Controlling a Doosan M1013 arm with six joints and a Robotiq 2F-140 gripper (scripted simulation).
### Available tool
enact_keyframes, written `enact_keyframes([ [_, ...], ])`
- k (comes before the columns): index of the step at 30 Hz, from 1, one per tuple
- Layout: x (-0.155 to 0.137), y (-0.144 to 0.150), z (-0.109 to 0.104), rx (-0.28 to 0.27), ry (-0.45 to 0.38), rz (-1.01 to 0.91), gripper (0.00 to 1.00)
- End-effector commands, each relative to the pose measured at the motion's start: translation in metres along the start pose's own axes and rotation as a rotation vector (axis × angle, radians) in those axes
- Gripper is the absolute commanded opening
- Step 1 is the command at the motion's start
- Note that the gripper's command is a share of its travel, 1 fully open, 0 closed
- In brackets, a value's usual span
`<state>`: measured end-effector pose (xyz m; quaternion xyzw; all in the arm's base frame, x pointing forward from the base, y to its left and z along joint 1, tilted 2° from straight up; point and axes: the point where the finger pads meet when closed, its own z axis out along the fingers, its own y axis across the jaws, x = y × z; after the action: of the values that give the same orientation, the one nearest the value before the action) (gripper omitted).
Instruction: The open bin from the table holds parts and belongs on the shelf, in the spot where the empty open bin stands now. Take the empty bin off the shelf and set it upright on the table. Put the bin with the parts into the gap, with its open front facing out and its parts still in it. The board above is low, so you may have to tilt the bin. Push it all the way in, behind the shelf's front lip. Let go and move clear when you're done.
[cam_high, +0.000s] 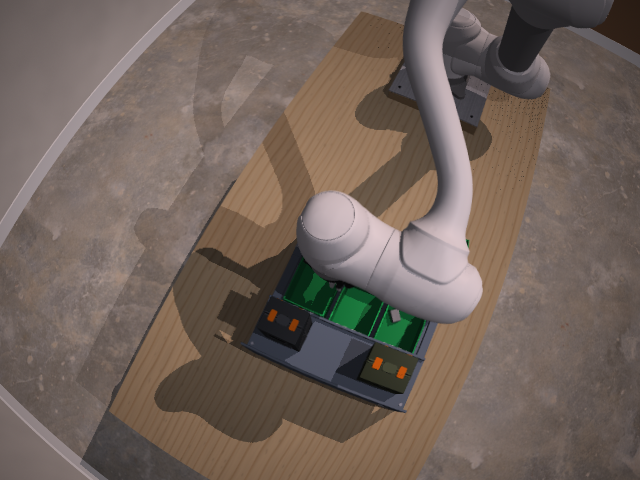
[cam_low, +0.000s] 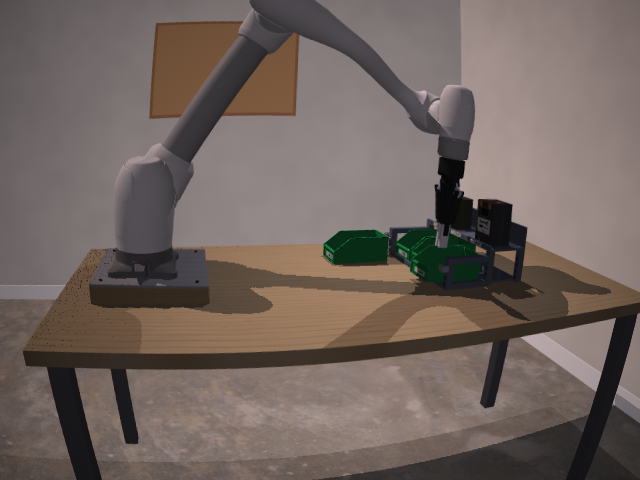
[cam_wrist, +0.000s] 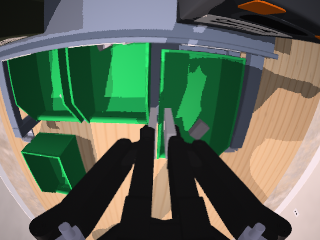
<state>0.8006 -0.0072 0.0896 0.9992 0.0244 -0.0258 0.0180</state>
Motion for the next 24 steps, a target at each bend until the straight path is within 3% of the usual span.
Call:
enact_keyframes([
  [1, 0.0, 0.0, -0.004, 0.0, 0.0, 0.0, 0.15],
  [24, -0.003, 0.0, -0.039, 0.0, 0.0, 0.0, 0.15],
])
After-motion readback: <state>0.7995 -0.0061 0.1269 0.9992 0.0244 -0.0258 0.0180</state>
